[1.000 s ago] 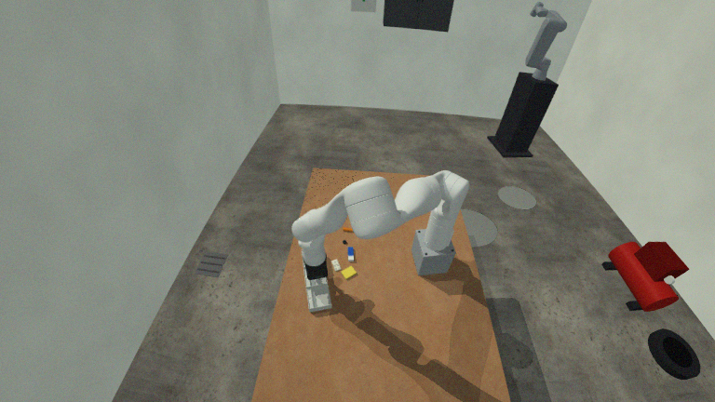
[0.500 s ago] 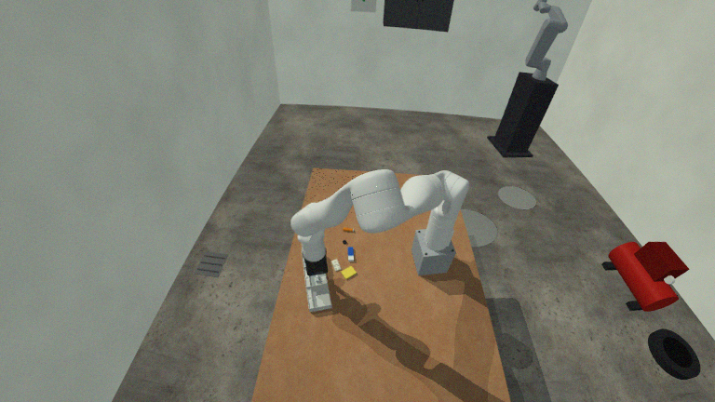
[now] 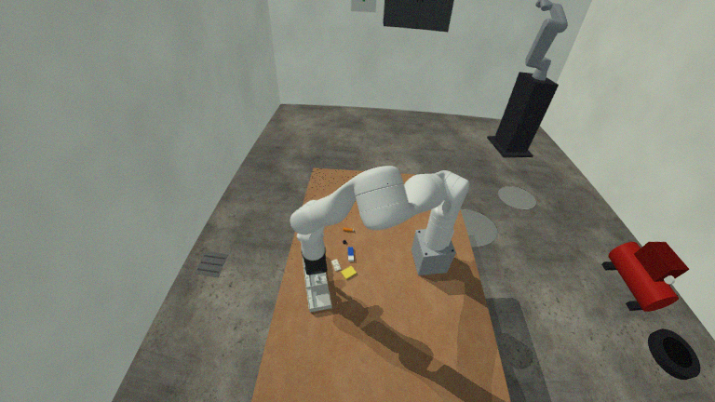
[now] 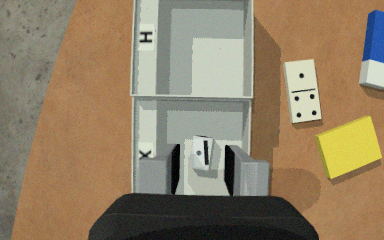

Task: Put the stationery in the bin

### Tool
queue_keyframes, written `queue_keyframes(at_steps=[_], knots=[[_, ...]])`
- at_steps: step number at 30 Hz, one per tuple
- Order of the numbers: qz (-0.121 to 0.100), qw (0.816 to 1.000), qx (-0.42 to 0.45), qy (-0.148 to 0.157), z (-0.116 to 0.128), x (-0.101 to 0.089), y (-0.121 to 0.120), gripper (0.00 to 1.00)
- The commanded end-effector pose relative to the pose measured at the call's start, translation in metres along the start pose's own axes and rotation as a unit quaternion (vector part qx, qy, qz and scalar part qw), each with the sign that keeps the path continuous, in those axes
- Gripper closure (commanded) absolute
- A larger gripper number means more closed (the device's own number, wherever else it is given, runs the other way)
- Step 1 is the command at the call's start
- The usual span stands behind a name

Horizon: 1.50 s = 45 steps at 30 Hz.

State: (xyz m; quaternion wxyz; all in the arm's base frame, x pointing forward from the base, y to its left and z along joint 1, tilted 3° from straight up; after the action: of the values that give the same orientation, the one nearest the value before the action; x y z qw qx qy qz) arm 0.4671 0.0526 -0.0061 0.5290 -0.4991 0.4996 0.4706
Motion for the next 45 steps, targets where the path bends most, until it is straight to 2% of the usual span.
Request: queue_keyframes(at_steps=[1,33,34,36,39,45], knots=[[0.0,1.0,-0.001,-0.001,0.001,-0.001,0.0,0.38],[0.0,1.0,-0.001,-0.001,0.003,-0.001,0.0,0.38],[-0.005,0.999,0.032,0.0,-0.005,-0.003,0.004,0.25],[-0.005,0.999,0.032,0.0,-0.005,-0.003,0.004,0.25],[-0.005,0.995,0.096,0.0,-0.023,-0.004,0.023,0.25],[-0.002,0.996,0.087,-0.001,-0.054,-0.004,0.061,0.25]])
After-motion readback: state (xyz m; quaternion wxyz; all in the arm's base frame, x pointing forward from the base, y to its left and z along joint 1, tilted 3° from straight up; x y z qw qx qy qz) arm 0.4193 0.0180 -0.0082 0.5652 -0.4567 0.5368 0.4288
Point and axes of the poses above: the point where the finger pads meet when closed, its own x axis out along the fingers, its own y axis across the jaws, z = x × y, the point moved 3 cm from there along -x, back along the fingers, and after that the axes turned 12 degrees about x, right-handed, at the moved point
